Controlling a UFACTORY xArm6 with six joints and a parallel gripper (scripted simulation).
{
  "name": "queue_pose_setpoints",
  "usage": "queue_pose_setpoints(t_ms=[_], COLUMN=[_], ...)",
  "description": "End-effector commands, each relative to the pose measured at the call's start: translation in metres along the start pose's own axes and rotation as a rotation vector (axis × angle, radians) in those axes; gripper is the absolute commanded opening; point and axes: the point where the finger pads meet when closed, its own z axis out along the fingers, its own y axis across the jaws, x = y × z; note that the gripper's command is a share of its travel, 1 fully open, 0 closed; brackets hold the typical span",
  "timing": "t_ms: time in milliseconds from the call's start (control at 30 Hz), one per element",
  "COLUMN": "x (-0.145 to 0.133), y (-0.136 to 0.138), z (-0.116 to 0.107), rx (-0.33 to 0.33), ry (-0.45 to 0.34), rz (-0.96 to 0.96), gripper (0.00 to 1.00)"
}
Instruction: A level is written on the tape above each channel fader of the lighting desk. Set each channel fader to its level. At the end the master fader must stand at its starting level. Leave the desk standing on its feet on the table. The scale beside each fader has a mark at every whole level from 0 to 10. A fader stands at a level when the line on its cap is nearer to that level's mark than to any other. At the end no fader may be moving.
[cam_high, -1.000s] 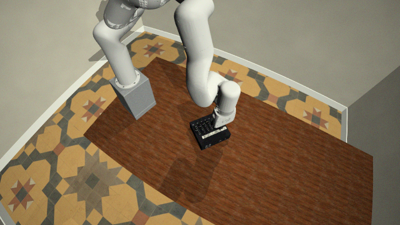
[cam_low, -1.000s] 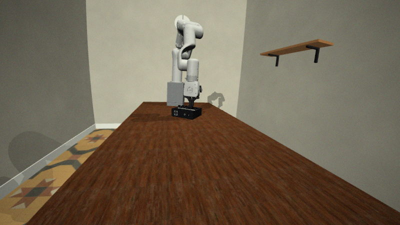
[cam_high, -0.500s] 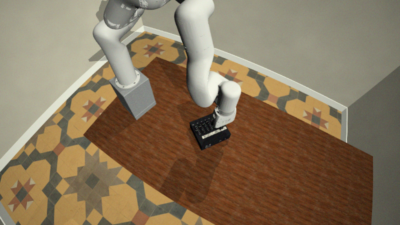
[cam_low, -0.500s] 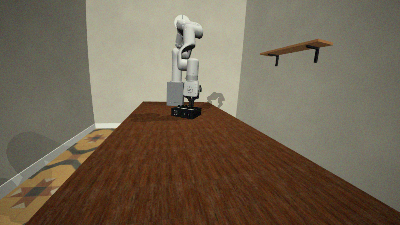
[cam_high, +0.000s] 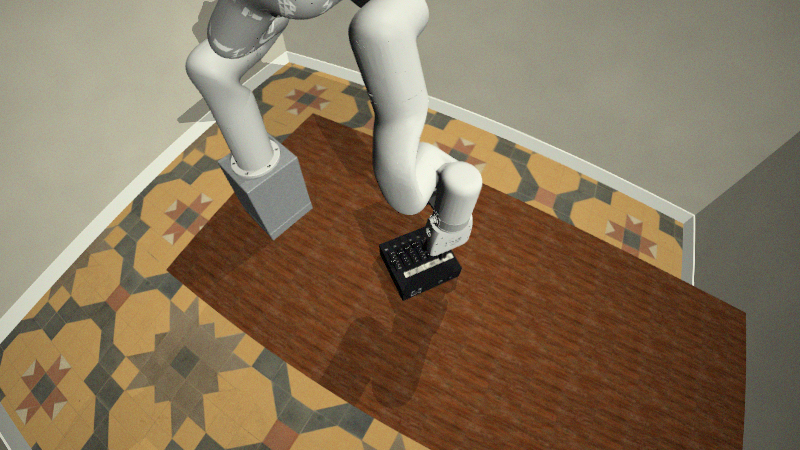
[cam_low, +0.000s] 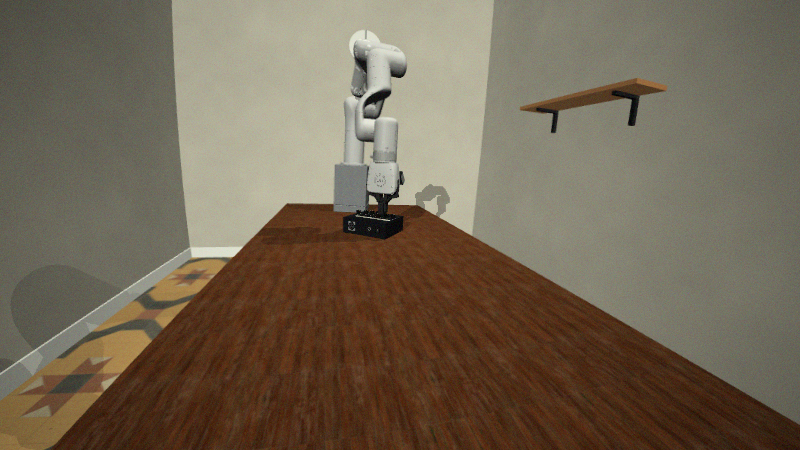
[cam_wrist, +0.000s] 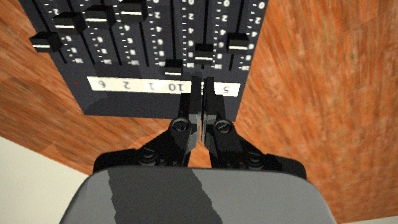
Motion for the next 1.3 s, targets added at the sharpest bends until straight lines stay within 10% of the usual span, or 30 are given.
queue_pose_setpoints(t_ms=[0,1267], x=[-0.0013,-0.0013], y=[0.0013,0.0013], z=[-0.0014,0.0081], rx=[-0.003,-0.003], ry=[-0.003,-0.003], rz=[0.0,0.0], gripper=[0.0,0.0])
